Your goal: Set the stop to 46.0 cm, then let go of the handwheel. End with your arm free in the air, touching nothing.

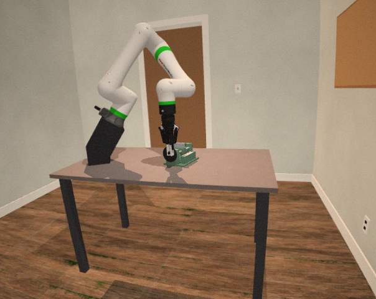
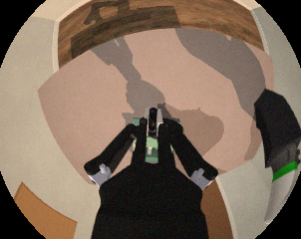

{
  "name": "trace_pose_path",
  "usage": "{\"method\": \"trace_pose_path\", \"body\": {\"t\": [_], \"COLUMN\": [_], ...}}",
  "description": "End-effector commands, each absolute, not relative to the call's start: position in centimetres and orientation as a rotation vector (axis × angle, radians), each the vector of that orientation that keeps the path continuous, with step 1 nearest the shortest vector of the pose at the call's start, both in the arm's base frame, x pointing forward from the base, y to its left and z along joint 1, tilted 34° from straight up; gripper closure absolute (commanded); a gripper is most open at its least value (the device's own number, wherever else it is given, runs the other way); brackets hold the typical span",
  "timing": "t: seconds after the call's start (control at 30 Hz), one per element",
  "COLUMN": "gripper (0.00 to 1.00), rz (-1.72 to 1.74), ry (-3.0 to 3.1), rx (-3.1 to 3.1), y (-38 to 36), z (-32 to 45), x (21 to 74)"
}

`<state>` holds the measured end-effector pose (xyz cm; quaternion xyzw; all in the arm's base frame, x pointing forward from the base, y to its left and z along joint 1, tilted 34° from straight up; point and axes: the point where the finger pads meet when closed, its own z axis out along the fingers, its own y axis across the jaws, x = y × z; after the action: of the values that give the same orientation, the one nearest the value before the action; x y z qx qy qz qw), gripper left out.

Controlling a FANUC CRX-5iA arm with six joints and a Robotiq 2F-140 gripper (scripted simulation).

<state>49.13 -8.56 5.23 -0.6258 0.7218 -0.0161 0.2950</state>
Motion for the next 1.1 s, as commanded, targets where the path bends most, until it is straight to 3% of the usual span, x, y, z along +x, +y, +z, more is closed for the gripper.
{"method": "trace_pose_path", "body": {"t": [0.0, 1.07], "gripper": [0.96, 0.96], "rz": [-0.043, -0.043], "ry": [1.921, 1.921], "rx": [-1.666, -1.666], "y": [-8.6, -7.0], "z": [5.4, 2.2], "x": [48.6, 44.1]}}
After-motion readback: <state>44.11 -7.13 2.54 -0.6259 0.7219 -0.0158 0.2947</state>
